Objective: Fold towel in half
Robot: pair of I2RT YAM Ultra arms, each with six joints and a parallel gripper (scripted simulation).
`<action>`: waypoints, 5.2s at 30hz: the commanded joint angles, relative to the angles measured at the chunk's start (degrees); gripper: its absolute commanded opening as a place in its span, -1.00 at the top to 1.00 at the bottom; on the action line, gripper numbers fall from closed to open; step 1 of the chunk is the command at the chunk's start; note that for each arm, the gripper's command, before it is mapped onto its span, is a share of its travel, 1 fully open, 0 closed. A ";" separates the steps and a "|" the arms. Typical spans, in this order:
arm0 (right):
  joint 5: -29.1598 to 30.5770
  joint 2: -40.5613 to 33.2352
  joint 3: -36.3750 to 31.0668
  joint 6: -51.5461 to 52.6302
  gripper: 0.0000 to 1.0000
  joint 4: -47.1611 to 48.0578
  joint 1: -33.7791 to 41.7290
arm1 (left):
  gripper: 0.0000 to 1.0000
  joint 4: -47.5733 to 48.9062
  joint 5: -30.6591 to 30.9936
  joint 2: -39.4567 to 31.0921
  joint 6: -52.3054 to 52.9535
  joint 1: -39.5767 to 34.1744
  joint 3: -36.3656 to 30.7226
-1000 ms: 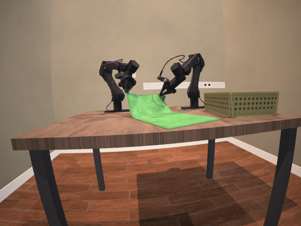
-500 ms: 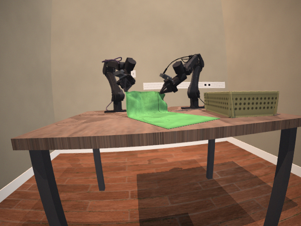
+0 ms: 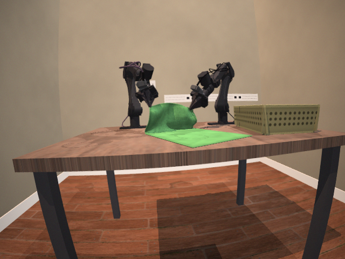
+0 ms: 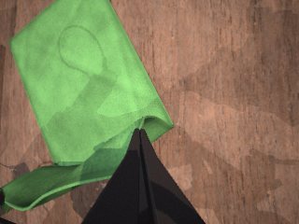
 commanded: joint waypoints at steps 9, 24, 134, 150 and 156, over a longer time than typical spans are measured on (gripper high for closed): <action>4.81 12.43 10.79 6.43 1.00 7.55 2.60 | 1.00 -2.06 10.31 6.97 11.26 15.50 7.00; 1.93 27.58 21.45 4.26 1.00 13.06 0.39 | 1.00 -0.30 6.26 14.37 11.04 22.25 11.81; -0.54 72.06 85.66 4.19 -0.68 -7.74 0.43 | -0.56 -19.38 2.93 54.88 18.69 37.58 61.72; -0.51 71.94 85.89 3.90 -0.68 -7.25 0.45 | -0.56 -19.80 2.94 54.45 18.57 37.58 61.96; -0.51 71.94 85.89 3.90 -0.68 -7.25 0.45 | -0.56 -19.80 2.94 54.44 18.57 37.58 61.95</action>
